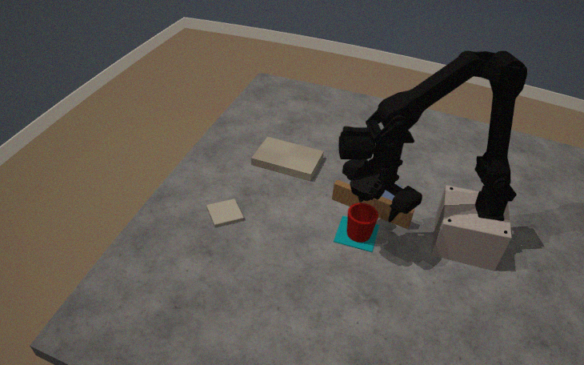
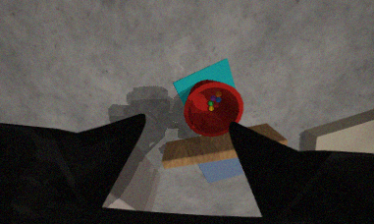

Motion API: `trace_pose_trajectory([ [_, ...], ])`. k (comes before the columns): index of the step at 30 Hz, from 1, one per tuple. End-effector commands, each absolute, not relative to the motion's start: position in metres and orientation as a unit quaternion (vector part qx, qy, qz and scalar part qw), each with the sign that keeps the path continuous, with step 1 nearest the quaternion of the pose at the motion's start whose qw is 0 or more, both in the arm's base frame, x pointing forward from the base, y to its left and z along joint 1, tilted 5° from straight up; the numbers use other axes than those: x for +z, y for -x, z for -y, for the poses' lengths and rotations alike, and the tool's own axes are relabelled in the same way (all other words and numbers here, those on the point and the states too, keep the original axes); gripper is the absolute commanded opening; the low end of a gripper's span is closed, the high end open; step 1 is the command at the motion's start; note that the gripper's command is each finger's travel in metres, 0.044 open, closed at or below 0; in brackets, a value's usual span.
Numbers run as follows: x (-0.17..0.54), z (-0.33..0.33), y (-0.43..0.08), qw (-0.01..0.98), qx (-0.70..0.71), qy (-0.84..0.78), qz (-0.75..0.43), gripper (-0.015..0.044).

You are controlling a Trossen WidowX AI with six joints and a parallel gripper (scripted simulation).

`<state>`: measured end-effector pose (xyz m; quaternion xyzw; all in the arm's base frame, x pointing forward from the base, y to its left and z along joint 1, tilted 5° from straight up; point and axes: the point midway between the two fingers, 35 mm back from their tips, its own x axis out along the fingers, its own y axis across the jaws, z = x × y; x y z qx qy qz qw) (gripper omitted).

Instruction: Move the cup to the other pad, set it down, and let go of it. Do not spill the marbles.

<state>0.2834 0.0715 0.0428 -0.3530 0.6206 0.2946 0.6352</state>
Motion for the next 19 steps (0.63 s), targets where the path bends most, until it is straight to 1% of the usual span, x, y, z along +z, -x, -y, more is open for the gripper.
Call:
trace_pose_trajectory([
  [1,0.061,-0.073,-0.285,0.641,0.291,0.352,-0.617,0.044],
  [9,0.094,-0.076,-0.281,0.642,0.289,0.352,-0.617,0.044],
  [19,0.09,-0.077,-0.282,0.642,0.292,0.353,-0.615,0.044],
])
